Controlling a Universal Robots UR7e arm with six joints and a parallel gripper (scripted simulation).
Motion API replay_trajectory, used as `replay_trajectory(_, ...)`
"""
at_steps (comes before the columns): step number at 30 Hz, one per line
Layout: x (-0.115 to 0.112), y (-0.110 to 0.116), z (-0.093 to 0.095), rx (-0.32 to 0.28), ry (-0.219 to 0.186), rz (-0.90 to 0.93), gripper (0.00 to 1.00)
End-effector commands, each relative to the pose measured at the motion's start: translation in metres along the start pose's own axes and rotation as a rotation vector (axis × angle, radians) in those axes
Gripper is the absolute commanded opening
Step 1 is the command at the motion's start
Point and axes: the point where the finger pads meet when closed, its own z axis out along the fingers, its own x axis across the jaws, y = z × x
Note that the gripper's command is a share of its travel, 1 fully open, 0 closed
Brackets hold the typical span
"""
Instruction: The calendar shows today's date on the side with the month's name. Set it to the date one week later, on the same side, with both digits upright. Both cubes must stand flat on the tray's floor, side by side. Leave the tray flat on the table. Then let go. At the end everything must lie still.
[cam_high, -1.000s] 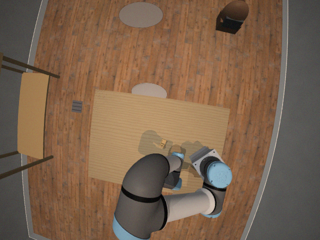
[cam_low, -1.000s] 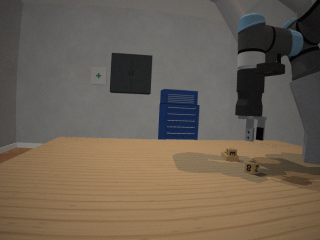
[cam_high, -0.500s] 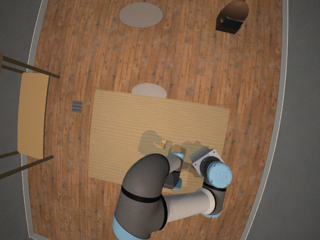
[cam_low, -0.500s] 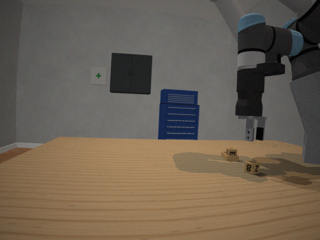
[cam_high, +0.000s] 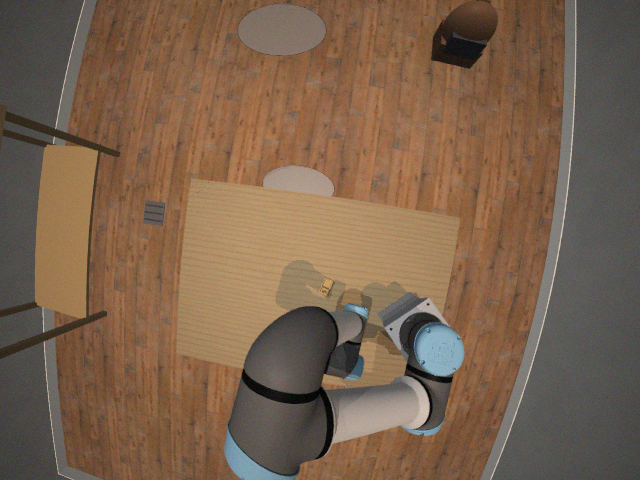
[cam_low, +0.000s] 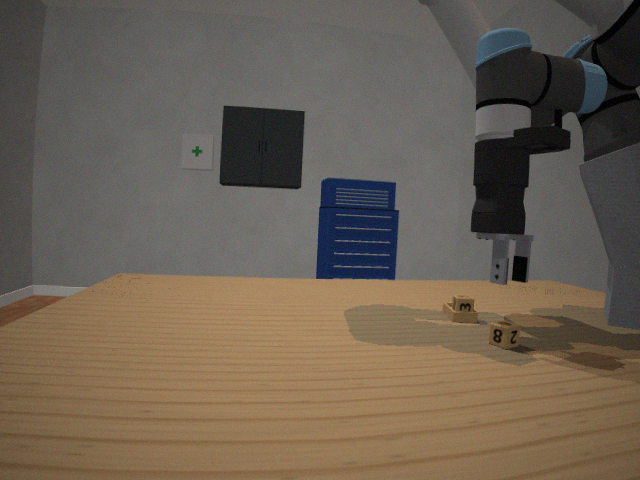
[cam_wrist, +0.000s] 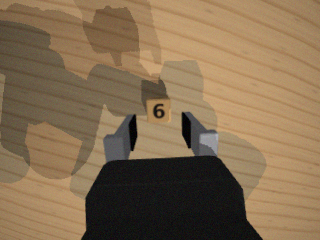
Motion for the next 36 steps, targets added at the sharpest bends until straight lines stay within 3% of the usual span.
replay_trajectory(1,0.002,0.001,0.004,-0.001,0.003,0.003,0.87)
replay_trajectory(36,0.002,0.000,0.045,-0.001,0.003,0.002,0.87)
